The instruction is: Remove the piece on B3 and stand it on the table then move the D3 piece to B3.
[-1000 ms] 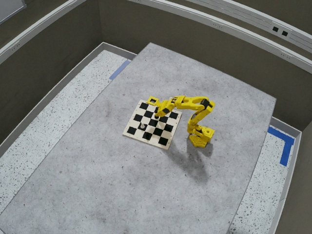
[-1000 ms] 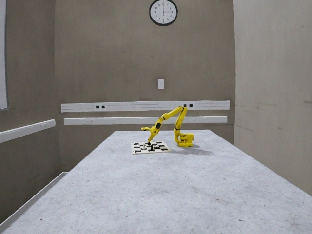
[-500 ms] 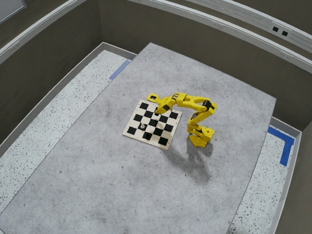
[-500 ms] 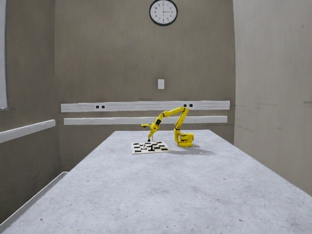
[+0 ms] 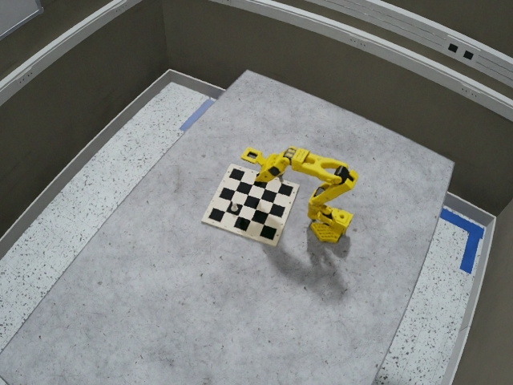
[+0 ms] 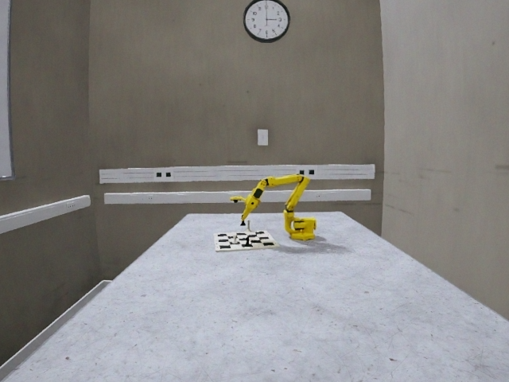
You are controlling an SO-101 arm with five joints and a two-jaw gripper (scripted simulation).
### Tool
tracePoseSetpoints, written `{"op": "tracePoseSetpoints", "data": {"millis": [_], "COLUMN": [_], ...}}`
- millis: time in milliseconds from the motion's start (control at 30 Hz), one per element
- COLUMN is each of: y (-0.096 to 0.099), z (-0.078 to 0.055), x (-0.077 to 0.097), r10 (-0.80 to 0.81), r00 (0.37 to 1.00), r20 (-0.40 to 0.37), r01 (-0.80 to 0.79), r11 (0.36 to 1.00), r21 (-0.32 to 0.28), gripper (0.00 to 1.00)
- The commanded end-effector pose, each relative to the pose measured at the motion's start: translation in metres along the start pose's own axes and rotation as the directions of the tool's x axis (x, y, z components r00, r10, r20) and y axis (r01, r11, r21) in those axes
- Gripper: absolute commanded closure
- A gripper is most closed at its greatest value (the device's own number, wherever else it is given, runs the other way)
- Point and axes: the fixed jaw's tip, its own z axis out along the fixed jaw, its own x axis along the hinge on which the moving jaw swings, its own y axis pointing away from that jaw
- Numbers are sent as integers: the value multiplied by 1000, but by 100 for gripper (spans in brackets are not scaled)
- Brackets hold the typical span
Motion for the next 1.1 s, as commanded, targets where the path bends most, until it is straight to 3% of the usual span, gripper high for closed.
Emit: {"op": "tracePoseSetpoints", "data": {"millis": [0,400,667,733,867,1067], "y": [-2,0,50,50,70,73], "z": [-7,-8,-12,-12,-14,-14], "x": [-6,-6,0,0,3,3], "r10": [4,-7,-210,-210,-286,-296], "r00": [1000,1000,977,977,957,954], "r20": [24,24,38,38,50,52], "r01": [-4,7,213,213,290,300], "r11": [1000,1000,970,970,943,939], "r21": [5,-1,-120,-120,-164,-170], "gripper": [100,100,100,100,100,100]}}
